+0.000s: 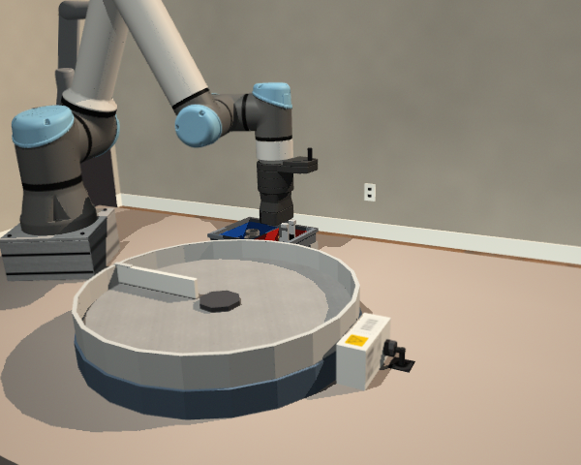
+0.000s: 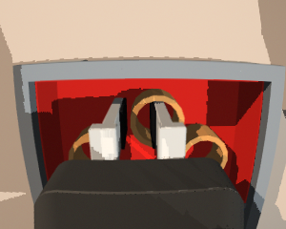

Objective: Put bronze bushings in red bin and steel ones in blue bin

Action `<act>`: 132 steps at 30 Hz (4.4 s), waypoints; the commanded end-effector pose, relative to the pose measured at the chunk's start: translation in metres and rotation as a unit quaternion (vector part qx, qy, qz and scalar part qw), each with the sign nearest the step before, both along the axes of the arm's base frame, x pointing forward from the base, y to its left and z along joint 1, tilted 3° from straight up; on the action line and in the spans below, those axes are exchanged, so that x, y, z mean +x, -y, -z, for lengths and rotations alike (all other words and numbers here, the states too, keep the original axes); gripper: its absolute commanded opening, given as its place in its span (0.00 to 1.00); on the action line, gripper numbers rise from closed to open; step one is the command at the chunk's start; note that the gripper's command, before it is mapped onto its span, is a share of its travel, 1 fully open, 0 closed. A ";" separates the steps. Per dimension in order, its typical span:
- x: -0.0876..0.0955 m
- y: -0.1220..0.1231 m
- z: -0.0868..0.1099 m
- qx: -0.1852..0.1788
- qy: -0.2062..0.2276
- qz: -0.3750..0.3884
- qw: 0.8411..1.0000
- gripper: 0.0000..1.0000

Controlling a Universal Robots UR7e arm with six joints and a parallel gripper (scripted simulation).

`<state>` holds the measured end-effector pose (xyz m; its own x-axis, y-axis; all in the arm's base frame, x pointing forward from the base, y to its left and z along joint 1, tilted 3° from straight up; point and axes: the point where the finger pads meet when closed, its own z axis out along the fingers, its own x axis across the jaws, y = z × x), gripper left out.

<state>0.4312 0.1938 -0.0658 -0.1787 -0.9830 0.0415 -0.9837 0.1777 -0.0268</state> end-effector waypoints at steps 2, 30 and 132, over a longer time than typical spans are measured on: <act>0.000 0.000 0.000 0.000 0.001 0.000 1.000 0.42; 0.000 0.000 -0.002 0.000 0.001 0.000 1.000 0.42; -0.001 -0.002 -0.039 0.000 0.001 0.000 1.000 0.42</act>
<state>0.4302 0.1953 -0.0373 -0.1787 -0.9830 0.0416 -0.9837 0.1777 -0.0265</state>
